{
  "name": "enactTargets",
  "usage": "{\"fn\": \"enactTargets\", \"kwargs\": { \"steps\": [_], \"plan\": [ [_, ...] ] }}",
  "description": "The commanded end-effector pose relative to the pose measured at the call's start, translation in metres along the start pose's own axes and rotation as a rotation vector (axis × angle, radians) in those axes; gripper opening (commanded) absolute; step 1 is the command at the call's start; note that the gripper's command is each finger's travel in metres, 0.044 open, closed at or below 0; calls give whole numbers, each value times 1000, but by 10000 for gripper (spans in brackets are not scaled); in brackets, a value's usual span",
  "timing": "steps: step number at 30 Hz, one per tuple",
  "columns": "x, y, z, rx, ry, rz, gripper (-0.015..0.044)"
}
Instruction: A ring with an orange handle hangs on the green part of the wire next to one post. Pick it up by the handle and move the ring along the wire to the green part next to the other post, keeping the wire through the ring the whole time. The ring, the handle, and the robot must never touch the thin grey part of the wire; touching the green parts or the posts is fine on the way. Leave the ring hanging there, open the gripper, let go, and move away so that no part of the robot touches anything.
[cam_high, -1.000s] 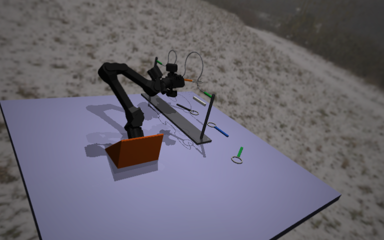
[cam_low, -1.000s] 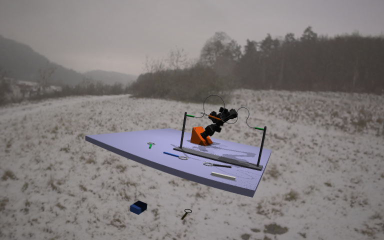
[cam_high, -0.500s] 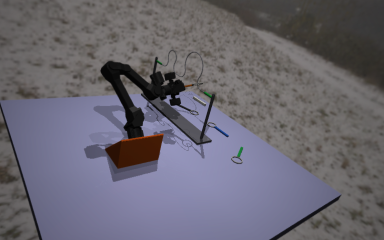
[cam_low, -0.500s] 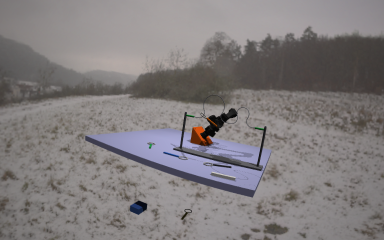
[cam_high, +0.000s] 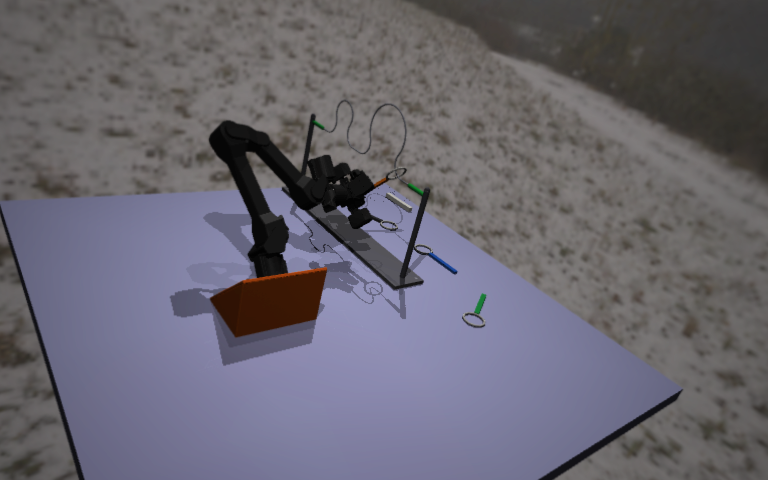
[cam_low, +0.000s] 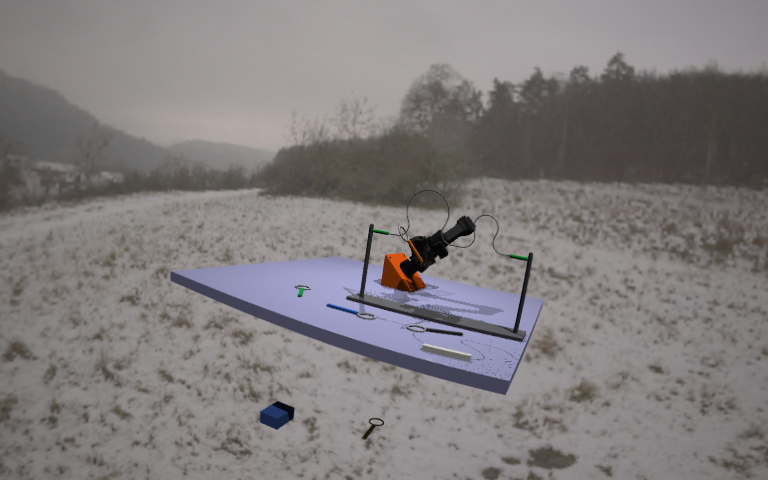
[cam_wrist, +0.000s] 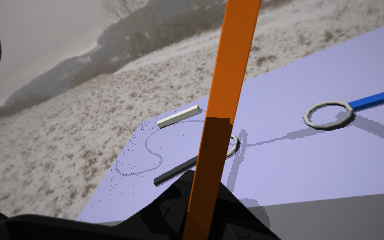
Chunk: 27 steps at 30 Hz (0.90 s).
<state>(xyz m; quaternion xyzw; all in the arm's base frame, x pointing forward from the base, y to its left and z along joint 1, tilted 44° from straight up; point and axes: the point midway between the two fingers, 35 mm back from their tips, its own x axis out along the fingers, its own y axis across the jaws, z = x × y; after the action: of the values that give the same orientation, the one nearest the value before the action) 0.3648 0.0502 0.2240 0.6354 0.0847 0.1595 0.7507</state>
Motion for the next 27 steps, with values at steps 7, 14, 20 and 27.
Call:
{"fn": "enactTargets", "kwargs": {
  "steps": [7, 14, 20, 27],
  "plan": [
    [-7, -40, 4, -216, 30, -99, -150],
    [-13, -62, 11, -337, 46, -152, -150],
    [-18, -77, 18, -421, 56, -189, -150],
    [-23, -91, 26, -498, 66, -223, -150]
  ]
}}
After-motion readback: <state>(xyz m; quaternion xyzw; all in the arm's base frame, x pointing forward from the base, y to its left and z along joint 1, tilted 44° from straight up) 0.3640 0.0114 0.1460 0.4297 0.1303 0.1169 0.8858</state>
